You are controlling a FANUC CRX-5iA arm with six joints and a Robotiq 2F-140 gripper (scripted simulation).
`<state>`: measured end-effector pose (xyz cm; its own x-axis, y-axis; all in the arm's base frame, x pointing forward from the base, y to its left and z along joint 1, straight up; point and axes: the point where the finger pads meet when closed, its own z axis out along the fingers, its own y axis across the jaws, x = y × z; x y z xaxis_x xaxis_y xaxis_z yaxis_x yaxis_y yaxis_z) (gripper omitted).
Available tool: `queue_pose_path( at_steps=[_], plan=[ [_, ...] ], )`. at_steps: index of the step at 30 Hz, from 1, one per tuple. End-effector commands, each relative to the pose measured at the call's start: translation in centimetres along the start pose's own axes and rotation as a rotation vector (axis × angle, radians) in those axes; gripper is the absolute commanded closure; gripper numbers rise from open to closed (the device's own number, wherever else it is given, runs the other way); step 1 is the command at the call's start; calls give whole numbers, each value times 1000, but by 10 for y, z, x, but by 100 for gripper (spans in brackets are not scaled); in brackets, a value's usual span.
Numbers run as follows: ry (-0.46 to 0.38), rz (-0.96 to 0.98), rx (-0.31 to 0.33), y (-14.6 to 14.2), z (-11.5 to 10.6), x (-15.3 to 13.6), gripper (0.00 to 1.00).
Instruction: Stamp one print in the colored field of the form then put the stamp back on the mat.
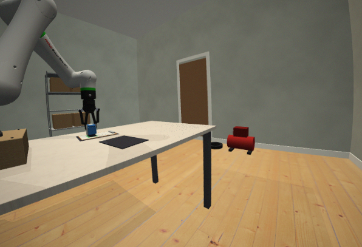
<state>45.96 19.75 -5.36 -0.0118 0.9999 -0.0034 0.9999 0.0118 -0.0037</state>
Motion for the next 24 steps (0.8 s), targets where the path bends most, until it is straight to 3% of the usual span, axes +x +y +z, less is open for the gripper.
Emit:
queue_pose_path(
  at_steps=[1, 6, 24],
  plan=[
    [0, 0, 0, 0, -6, 0, 83],
    [0, 0, 0, 0, -19, 0, 83],
    [0, 0, 0, 0, -22, 0, 83]
  ],
)
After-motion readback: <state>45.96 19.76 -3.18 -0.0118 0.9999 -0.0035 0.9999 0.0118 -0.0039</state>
